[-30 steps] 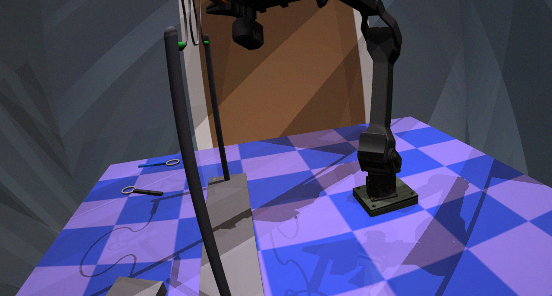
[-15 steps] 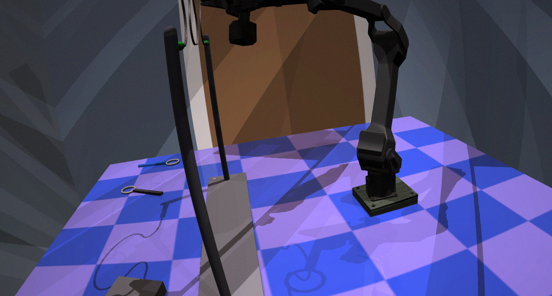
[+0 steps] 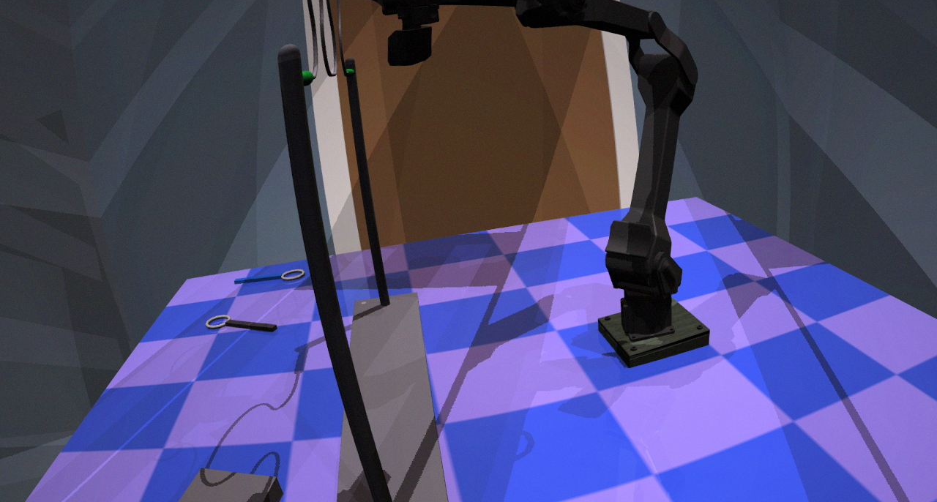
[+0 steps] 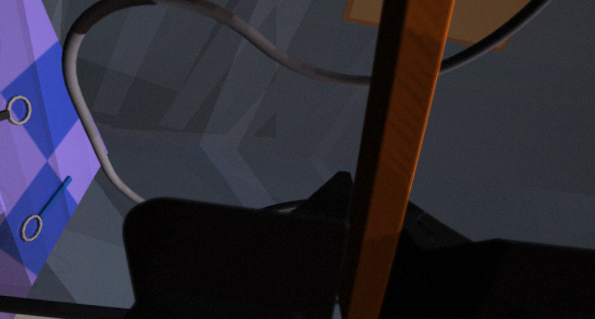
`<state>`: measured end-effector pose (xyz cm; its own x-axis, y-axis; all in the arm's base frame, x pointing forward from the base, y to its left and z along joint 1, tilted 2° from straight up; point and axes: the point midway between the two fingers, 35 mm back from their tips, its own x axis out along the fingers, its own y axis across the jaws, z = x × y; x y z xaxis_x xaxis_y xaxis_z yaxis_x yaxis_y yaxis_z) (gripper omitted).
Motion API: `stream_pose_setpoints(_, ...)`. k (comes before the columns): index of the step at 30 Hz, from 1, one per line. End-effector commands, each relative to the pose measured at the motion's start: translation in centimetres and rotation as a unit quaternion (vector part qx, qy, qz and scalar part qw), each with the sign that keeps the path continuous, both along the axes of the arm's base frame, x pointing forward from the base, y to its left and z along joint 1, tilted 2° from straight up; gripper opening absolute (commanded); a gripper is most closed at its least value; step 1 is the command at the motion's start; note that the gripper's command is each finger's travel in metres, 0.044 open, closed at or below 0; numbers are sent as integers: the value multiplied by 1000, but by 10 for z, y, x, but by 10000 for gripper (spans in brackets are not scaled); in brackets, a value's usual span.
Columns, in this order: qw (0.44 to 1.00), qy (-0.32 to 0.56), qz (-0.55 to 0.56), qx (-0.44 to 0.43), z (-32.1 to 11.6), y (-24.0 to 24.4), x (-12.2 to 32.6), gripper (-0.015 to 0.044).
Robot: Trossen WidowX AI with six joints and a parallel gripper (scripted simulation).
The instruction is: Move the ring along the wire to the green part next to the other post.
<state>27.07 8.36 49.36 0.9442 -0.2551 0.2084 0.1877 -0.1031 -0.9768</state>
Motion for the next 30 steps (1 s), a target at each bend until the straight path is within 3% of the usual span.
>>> stream_pose_setpoints(1, 999, -8, -3, -42, 6, 0, 0, -150)
stream_pose_setpoints(17, 988, -25, -10, -151, 15, 1, -1, -150)
stream_pose_setpoints(30, 992, -20, -9, -120, -3, -8, 1, -150)
